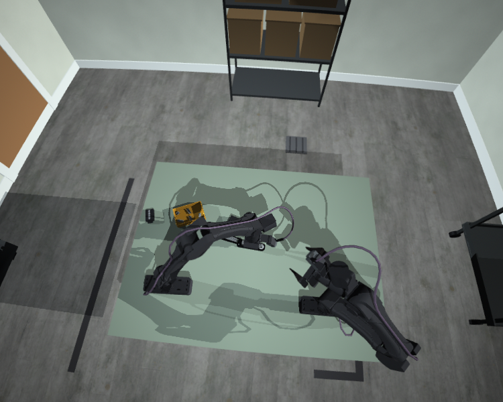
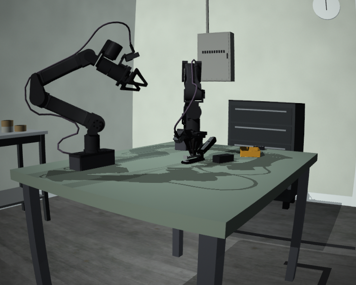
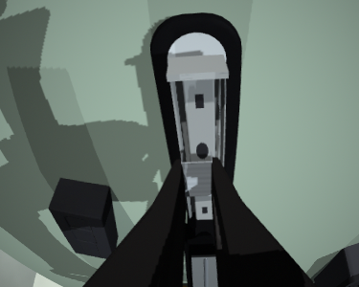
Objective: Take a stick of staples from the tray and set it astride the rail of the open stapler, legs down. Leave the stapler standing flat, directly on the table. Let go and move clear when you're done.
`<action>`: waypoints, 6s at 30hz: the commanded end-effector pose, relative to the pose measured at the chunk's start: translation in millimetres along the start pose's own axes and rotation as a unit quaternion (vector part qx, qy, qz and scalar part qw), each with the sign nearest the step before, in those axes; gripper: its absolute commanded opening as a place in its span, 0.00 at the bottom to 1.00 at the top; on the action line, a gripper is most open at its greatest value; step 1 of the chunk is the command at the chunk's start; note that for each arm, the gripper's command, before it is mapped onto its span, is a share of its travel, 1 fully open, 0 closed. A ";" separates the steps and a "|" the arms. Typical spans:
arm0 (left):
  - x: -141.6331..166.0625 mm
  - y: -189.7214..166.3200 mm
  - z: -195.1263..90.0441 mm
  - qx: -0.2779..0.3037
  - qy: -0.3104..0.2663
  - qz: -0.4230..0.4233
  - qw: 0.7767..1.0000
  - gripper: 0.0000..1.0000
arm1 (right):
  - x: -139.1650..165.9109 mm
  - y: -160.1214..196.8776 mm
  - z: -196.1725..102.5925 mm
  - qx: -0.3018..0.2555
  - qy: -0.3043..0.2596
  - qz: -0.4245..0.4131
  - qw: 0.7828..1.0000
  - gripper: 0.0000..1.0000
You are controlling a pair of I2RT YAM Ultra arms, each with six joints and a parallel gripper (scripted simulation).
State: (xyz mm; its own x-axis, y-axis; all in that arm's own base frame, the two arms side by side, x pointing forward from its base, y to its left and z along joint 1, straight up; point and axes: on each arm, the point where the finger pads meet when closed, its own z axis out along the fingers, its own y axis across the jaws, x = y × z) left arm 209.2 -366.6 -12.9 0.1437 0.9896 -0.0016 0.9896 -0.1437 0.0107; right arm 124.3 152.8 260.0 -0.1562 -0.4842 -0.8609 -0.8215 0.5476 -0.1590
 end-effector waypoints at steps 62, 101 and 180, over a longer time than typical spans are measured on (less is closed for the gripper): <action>-3.1 6.1 -0.8 0.000 -0.014 -0.002 1.000 0.06 | -3.8 -1.0 -5.0 0.003 -0.013 0.000 1.000 1.00; -7.6 0.8 -1.4 0.003 -0.010 -0.004 1.000 0.06 | -3.8 -1.0 -5.0 0.003 -0.013 0.000 1.000 1.00; -1.9 -0.1 2.0 0.003 -0.010 -0.003 1.000 0.06 | -3.8 -1.0 -5.0 0.003 -0.013 0.000 1.000 1.00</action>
State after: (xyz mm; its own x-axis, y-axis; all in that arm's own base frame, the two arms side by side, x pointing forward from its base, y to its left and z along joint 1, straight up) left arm 209.1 -366.6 -12.8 0.1433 0.9897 -0.0003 0.9896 -0.1433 0.0093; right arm 124.3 152.8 260.0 -0.1562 -0.4842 -0.8609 -0.8215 0.5476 -0.1590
